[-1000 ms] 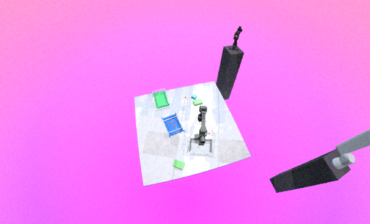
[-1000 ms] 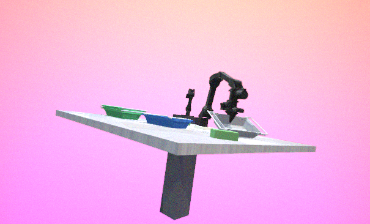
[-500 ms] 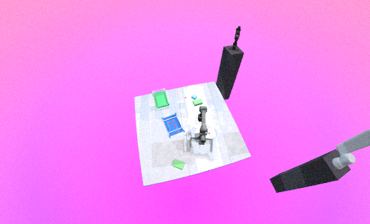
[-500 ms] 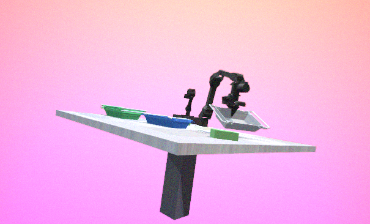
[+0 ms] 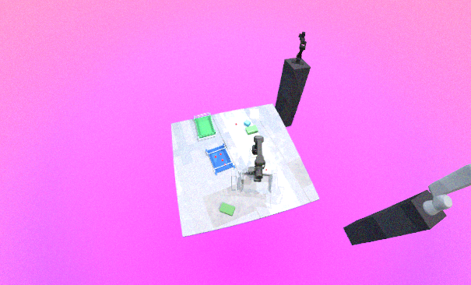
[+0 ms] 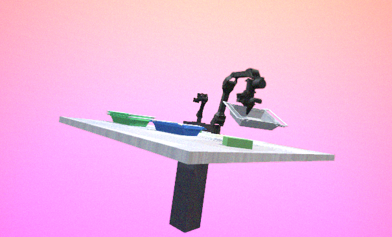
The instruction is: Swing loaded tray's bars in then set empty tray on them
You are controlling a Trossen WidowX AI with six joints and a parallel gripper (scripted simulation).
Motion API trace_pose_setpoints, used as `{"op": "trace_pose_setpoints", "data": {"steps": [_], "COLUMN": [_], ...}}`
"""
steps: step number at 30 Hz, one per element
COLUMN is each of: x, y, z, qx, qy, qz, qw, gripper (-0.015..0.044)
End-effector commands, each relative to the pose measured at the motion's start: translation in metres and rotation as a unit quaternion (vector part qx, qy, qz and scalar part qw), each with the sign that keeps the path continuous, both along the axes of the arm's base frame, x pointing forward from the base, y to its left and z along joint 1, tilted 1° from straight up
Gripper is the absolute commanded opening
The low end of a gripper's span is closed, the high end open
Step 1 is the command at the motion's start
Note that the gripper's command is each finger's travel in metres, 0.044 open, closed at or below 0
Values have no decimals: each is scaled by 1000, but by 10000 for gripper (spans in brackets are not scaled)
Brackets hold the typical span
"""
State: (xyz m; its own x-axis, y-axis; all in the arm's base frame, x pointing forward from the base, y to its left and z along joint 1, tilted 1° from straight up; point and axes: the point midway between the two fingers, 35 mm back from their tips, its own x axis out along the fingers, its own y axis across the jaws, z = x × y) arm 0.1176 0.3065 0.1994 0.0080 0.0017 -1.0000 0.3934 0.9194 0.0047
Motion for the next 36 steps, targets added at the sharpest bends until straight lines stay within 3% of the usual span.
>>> {"op": "trace_pose_setpoints", "data": {"steps": [1, 27, 36], "x": [1, 1, 31], "y": [2, 2, -12], "z": [10, 10, 11], "qx": [12, 12, 12], "qy": [-5, -5, -6], "qz": [-1, -2, -43], "qw": [1000, 1000, 999], "gripper": [0, 0, 0]}}
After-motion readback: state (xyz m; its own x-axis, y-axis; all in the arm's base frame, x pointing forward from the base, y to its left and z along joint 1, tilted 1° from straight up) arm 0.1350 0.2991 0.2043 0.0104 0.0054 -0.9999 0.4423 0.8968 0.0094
